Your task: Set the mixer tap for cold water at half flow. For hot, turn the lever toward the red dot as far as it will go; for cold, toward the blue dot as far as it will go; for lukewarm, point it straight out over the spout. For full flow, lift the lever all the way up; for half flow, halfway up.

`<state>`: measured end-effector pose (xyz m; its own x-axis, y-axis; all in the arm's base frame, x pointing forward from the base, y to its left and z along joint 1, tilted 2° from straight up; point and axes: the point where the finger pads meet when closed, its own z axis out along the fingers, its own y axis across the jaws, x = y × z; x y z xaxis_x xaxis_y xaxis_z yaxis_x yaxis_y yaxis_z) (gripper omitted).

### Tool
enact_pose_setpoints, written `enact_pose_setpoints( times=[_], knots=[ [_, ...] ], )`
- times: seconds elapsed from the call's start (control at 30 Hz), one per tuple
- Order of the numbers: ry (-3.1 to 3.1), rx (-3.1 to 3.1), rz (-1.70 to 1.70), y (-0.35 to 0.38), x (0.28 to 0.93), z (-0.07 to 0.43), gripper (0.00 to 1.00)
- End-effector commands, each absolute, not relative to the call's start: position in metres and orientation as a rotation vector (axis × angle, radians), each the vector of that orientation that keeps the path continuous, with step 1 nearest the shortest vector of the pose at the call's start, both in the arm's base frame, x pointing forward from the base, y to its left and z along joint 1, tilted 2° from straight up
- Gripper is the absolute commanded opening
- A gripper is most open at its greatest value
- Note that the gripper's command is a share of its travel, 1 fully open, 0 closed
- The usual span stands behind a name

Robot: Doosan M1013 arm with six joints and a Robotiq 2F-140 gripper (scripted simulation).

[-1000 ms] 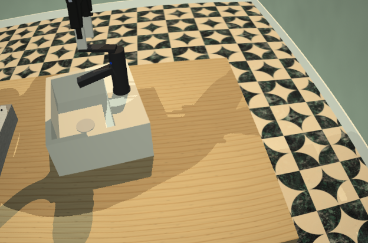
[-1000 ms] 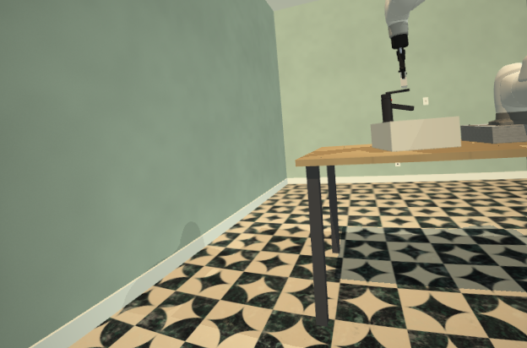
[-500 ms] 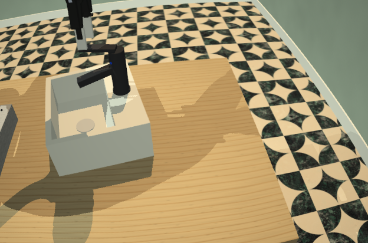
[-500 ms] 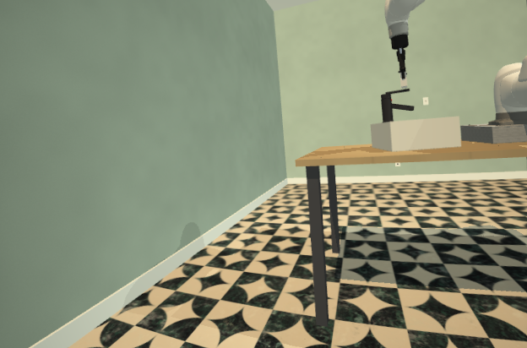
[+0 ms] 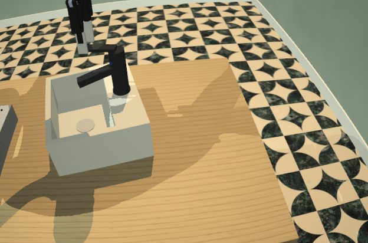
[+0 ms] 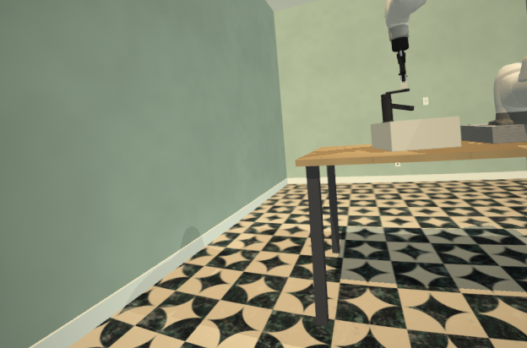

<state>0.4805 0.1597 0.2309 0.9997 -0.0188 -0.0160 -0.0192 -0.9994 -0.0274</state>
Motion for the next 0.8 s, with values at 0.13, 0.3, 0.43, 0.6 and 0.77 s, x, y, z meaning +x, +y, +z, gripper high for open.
enact_pose_setpoints(
  times=[0.13,0.3,0.43,0.6,0.77],
  knots=[
    [0.03,-3.114,0.025,0.16,0.48,0.224,0.39],
    [0.03,-3.114,0.025,0.16,0.48,0.216,0.39],
    [0.03,-3.114,0.025,0.16,0.48,0.211,0.39],
    [0.03,-3.114,0.025,0.16,0.48,0.207,0.39],
    [0.03,-3.114,0.025,0.161,0.48,0.202,0.39]
  ],
)
